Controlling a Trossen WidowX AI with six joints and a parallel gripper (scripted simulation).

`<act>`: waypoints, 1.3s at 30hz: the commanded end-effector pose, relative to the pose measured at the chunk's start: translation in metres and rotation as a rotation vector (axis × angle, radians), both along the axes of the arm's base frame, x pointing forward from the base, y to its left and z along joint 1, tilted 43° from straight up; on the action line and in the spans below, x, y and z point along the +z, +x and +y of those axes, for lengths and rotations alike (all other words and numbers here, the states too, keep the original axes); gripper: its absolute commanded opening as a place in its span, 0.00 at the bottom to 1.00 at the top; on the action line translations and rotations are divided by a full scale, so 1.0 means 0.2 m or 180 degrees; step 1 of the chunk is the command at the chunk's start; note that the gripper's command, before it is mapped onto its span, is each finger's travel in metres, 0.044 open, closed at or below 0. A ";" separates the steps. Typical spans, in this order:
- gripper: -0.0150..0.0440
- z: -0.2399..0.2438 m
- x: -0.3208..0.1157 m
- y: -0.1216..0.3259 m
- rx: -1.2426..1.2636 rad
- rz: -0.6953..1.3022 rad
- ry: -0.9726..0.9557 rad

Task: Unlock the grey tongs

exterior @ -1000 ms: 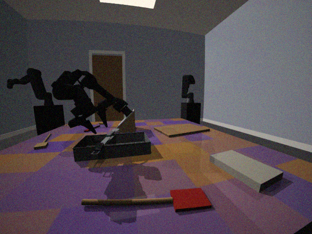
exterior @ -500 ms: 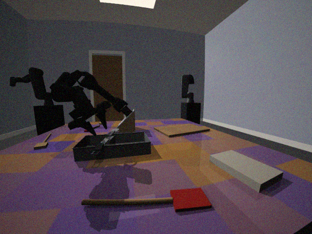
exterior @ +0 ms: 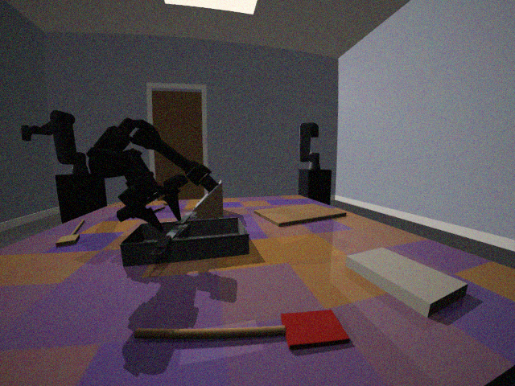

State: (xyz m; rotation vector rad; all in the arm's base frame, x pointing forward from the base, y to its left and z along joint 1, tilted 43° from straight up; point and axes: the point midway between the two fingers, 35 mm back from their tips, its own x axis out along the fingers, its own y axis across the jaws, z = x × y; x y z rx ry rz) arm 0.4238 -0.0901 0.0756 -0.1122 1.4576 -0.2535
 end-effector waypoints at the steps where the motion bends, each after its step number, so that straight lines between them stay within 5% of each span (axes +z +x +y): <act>1: 0.69 0.00 -0.04 0.00 0.0009 0.0024 0.0014; 33: 0.69 -0.06 -0.28 0.01 0.0009 0.0026 0.0012; 39: 0.43 -0.06 -0.26 0.01 -0.0001 0.0006 -0.0003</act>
